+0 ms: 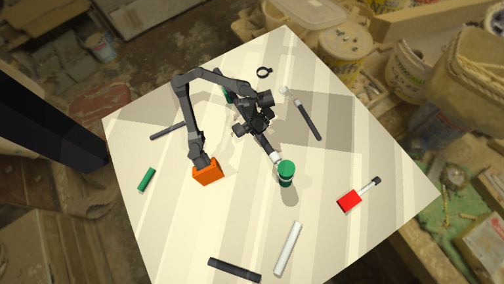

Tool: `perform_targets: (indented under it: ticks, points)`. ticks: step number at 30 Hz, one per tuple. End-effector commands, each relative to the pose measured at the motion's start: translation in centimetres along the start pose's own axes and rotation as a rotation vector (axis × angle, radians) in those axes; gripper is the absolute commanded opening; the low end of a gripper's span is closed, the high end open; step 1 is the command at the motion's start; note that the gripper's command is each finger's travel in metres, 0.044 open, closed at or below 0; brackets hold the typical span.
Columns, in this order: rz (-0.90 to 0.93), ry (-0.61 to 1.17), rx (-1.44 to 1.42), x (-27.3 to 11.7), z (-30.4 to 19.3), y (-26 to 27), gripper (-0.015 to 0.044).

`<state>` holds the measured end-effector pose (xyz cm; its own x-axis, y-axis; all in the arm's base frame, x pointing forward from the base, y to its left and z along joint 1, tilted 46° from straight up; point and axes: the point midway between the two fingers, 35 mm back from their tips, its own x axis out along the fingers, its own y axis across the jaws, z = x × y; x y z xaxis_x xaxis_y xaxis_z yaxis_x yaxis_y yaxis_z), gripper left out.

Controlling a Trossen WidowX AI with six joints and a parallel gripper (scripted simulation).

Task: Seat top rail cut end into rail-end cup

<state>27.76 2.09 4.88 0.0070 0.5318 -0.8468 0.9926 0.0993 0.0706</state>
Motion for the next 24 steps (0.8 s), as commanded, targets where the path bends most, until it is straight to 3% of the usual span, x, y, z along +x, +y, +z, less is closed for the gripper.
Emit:
perform_targets:
  ticks: [1,24]
  points:
    - [0.008,-0.015,-0.004,-0.32,0.49,0.22,0.0000]
    - [-0.003,0.008,-0.002,0.00,0.02,0.01,0.0000]
